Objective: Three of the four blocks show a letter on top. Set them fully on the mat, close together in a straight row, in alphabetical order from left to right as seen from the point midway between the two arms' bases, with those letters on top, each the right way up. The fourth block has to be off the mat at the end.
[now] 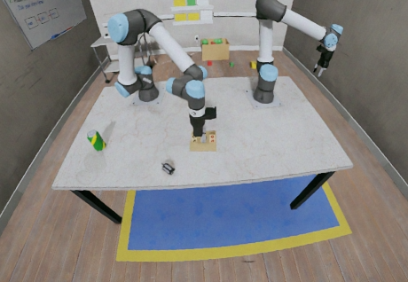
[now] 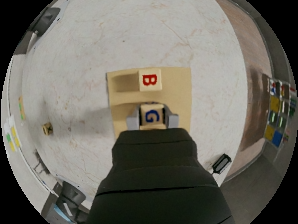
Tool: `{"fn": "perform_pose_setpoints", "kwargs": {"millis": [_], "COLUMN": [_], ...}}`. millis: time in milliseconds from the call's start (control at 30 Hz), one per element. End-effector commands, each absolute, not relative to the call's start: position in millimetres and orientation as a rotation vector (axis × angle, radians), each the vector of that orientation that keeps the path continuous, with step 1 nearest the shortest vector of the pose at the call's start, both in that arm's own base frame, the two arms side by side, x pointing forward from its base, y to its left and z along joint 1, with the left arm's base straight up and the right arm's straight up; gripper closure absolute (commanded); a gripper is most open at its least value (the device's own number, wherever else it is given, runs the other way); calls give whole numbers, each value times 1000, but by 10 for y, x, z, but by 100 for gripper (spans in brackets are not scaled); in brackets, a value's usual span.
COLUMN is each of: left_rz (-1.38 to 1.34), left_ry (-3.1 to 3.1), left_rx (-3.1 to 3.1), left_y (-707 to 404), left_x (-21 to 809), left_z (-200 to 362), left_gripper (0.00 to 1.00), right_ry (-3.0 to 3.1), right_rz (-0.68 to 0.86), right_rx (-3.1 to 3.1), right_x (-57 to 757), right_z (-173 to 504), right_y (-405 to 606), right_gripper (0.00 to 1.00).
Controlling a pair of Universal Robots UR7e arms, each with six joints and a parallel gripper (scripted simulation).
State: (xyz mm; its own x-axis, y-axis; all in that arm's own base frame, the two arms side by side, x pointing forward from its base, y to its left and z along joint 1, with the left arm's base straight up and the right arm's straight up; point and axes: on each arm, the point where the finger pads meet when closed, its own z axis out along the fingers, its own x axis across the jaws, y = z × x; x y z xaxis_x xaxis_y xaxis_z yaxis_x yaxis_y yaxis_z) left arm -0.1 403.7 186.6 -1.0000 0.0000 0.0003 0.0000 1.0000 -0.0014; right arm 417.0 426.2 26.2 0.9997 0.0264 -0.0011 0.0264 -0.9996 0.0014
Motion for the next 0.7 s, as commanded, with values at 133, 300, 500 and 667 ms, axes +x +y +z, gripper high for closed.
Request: {"fn": "perform_pose_setpoints", "kwargs": {"millis": [133,300,500,667], "left_rz": [0,0,0,0], "left_ry": [-3142,-3142,-3142,-3142], "left_rx": [0,0,0,0], "left_y": [4040,4040,4040,4040], "left_x": [0,0,0,0], "left_z": [1870,1870,1870,1870], "left_gripper": [0,0,0,0], "right_ry": [42,42,42,42], "right_rz": [0,0,0,0], "right_rx": [3141,3141,3141,3141], "right_x": [4173,4173,4173,4173], "right_z": [269,266,249,234], "right_y": [4266,4266,4266,4266], "right_gripper": [43,43,43,43]}}
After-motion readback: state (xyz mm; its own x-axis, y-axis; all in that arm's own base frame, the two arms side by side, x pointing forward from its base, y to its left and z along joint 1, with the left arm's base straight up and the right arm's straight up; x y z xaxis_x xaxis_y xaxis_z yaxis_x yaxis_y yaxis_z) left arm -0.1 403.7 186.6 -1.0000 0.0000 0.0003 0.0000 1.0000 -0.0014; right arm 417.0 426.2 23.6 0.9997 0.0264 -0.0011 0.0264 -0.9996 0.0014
